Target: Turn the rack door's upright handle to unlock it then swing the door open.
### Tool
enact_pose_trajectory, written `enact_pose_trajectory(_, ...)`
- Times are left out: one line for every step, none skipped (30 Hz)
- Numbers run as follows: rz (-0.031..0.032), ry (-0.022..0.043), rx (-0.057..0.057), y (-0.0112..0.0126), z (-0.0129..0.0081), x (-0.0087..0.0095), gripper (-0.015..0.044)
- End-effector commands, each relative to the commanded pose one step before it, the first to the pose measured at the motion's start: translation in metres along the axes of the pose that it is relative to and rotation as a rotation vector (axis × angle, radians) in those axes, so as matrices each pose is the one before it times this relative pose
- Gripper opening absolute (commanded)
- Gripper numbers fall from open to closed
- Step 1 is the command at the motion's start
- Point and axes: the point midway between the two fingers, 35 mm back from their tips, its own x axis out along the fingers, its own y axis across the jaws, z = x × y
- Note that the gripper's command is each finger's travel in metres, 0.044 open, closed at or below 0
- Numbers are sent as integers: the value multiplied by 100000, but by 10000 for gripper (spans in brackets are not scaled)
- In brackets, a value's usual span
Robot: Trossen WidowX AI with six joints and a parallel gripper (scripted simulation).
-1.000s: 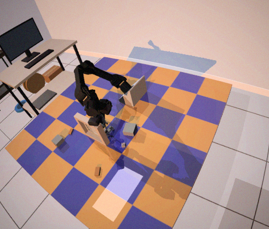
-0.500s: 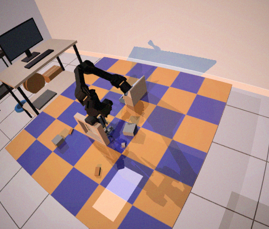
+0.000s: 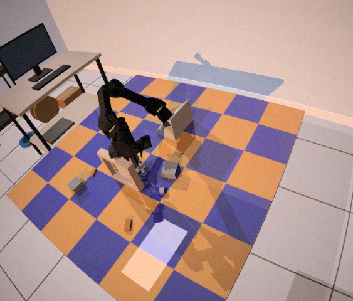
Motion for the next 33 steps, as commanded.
enact_pose_trajectory(-249,-196,20077,-220,31,45,285)
enact_pose_trajectory(4,-6,4958,2,2,0,285)
enact_pose_trajectory(4,-6,4958,2,2,0,285)
enact_pose_trajectory(-1,1,4953,0,0,0,285)
enact_pose_trajectory(-1,1,4954,0,0,0,285)
enact_pose_trajectory(-1,1,4954,0,0,0,285)
enact_pose_trajectory(-1,1,4954,-1,0,0,285)
enact_pose_trajectory(-1,1,4954,-1,0,0,285)
enact_pose_trajectory(-2,1,4954,-1,0,0,285)
enact_pose_trajectory(-2,1,4954,-1,0,0,285)
enact_pose_trajectory(-2,1,4954,-1,0,0,285)
enact_pose_trajectory(-2,1,4954,-1,0,0,285)
enact_pose_trajectory(-2,1,4954,-1,0,0,285)
enact_pose_trajectory(-2,1,4953,-1,0,0,285)
enact_pose_trajectory(-2,1,4954,-1,0,0,285)
enact_pose_trajectory(-2,1,4954,-1,0,0,285)
enact_pose_trajectory(-2,1,4954,-1,0,0,285)
enact_pose_trajectory(-2,1,4954,-1,0,0,285)
enact_pose_trajectory(-2,1,4954,-1,0,0,285)
enact_pose_trajectory(-2,0,4954,-1,0,0,285)
enact_pose_trajectory(-2,0,4954,-1,0,0,285)
enact_pose_trajectory(-2,0,4954,-1,0,0,285)
enact_pose_trajectory(-2,0,4954,-1,0,0,285)
enact_pose_trajectory(-2,0,4953,0,0,0,285)
enact_pose_trajectory(-2,0,4954,0,0,0,285)
enact_pose_trajectory(-2,0,4954,0,0,0,285)
enact_pose_trajectory(-2,0,4954,0,0,0,285)
enact_pose_trajectory(-2,0,4954,0,0,0,285)
enact_pose_trajectory(-2,0,4954,0,0,0,285)
enact_pose_trajectory(-2,-1,4954,0,0,0,285)
enact_pose_trajectory(-2,-1,4954,0,0,0,285)
enact_pose_trajectory(-2,-1,4954,0,0,0,285)
enact_pose_trajectory(-2,-1,4954,0,0,0,285)
